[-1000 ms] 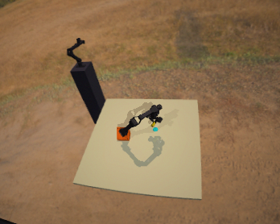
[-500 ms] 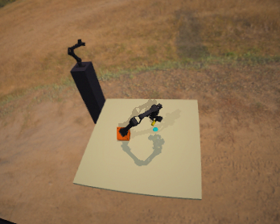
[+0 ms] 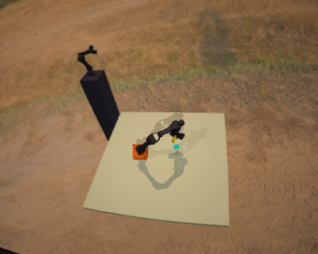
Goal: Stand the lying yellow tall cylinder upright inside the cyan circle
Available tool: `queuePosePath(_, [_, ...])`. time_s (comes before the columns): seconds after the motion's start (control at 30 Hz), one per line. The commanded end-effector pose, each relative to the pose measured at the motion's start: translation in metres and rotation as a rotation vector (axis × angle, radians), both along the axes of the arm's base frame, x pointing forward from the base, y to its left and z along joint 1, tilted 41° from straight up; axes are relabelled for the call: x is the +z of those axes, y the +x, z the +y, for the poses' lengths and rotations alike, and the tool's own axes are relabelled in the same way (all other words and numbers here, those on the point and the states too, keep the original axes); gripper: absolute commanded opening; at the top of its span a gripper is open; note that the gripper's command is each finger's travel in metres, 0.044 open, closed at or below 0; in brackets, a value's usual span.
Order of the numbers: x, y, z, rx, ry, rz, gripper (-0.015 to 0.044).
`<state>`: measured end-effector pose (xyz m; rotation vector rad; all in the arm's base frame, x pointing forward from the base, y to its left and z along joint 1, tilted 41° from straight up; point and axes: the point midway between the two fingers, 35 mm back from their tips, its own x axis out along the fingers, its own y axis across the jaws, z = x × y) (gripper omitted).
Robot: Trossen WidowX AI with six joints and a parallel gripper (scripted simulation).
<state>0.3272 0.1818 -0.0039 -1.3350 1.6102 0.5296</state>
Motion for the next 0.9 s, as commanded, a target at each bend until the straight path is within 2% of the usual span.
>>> queuePosePath(0.0, [-0.003,-0.001,-0.002,-0.004,0.027,0.014,0.0105])
queuePosePath(0.87, [-0.016,0.000,-0.006,-0.026,0.222,0.024,0.0105])
